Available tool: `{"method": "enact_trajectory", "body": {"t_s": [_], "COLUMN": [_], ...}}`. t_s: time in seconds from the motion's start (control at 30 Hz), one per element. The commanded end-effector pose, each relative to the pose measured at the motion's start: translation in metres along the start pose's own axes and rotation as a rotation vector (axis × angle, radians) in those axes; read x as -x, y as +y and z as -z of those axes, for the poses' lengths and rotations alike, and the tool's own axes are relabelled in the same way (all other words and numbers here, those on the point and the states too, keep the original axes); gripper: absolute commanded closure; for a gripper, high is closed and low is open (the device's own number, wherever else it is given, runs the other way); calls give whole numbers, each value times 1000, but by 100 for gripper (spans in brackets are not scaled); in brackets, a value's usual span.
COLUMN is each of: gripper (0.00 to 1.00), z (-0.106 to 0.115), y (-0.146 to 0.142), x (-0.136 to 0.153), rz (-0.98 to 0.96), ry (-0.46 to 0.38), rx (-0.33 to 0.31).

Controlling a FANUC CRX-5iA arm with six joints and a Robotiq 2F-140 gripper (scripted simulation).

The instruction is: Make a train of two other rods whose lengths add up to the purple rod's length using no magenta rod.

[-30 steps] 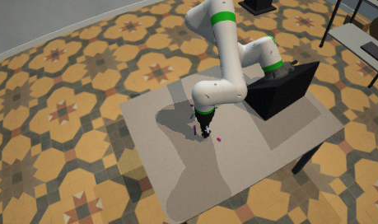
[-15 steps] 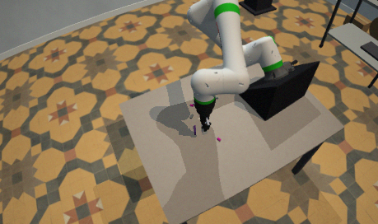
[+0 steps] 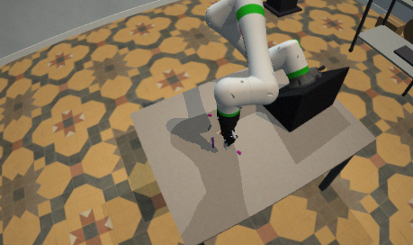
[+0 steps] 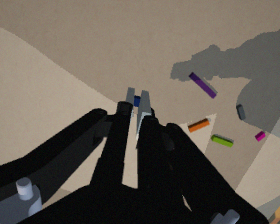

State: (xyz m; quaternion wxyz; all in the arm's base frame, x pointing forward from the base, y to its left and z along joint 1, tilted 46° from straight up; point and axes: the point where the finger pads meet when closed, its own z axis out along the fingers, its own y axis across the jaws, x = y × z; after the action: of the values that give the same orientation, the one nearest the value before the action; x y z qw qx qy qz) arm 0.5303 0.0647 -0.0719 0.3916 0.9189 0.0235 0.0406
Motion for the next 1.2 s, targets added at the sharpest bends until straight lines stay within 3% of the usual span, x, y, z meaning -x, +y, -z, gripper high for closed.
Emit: {"method": "enact_trajectory", "body": {"t_s": [0.0, 0.33, 0.87, 1.17], "gripper": [97, 97, 97, 97], "z": [0, 0, -1, -15], "y": [-16, -42, -42, -42], "x": [7, 20, 20, 20], "rz": [167, 447, 449, 449], "ry": [-5, -5, -5, -5], "rx": [-4, -3, -3, -4]}}
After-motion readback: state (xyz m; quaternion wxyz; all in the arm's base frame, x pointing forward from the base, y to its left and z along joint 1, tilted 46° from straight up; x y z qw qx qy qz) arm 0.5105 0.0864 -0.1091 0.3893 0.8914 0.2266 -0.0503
